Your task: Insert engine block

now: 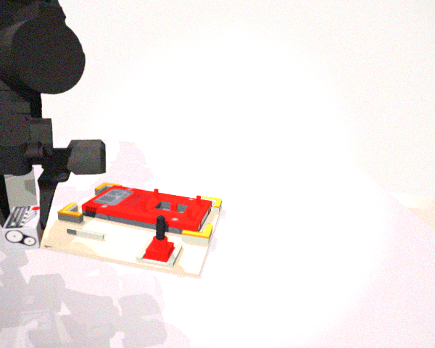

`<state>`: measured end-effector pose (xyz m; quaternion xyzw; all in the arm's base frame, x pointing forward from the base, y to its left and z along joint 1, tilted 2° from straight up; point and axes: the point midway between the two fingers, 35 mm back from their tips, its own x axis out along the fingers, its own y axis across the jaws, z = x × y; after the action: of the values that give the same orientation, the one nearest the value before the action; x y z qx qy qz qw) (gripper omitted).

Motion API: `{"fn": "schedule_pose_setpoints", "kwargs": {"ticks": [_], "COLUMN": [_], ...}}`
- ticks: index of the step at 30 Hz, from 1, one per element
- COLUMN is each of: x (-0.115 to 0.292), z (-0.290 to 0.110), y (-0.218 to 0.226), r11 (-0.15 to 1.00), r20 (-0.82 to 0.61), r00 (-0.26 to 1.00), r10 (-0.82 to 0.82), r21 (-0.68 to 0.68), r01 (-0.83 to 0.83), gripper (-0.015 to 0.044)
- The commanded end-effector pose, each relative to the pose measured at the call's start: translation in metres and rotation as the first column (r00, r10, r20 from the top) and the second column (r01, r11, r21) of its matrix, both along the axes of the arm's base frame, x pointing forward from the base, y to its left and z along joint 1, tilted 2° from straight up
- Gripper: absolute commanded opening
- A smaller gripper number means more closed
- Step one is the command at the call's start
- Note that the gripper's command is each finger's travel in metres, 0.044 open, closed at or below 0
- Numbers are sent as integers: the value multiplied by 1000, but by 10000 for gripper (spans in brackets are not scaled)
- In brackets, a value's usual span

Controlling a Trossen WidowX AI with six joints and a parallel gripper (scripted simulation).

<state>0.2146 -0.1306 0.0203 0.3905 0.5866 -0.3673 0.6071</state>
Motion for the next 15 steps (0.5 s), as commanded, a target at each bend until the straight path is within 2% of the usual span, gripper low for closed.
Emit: {"fn": "schedule_pose_setpoints", "kwargs": {"ticks": [1,15], "x": [-2,-2], "z": [-8,-26], "y": [1,2], "r11": [1000,1000], "r20": [-10,-10], "r00": [1000,1000], "r10": [-3,-3], "r21": [5,5], "r01": [3,3], "gripper": [0,0]}}
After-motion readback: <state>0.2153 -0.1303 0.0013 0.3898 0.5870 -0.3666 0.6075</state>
